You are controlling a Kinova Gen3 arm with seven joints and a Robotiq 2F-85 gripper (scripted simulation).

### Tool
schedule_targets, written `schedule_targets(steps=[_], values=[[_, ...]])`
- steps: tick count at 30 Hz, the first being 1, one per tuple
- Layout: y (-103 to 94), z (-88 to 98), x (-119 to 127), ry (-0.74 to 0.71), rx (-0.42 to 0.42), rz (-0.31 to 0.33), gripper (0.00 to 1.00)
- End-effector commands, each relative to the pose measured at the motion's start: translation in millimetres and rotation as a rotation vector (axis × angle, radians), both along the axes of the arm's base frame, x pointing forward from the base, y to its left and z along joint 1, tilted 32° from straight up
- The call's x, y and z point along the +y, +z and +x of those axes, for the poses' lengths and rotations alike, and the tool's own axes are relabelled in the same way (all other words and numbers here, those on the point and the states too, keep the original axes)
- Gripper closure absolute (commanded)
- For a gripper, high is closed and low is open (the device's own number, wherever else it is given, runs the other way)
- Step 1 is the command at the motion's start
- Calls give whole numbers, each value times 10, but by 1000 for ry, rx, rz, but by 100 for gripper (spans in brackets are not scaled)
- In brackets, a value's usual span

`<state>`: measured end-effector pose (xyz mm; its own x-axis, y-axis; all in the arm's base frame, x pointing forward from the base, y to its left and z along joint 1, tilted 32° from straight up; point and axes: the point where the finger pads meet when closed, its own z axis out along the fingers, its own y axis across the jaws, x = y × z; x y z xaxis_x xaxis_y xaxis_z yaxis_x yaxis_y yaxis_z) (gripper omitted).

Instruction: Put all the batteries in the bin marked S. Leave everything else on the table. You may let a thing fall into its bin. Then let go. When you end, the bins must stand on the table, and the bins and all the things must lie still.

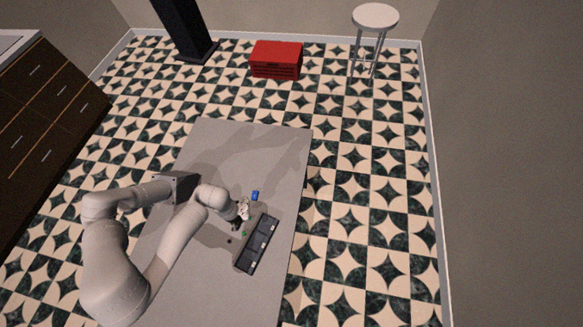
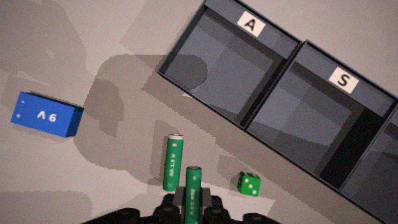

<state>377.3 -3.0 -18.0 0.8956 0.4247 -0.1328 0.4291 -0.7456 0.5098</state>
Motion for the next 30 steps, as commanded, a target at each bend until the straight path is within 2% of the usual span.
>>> schedule_targets(steps=[1, 3, 12, 14, 18, 29, 30], values=[[88, 179, -89, -20, -17, 5, 95], [106, 221, -109, -20, -17, 5, 95], [305, 673, -330, -403, -248, 58, 95], [305, 673, -330, -403, -248, 58, 95], [393, 874, -428, -573, -351, 82, 95], [400, 891, -436, -1041, -632, 148, 95], [400, 891, -436, -1041, -632, 148, 95]])
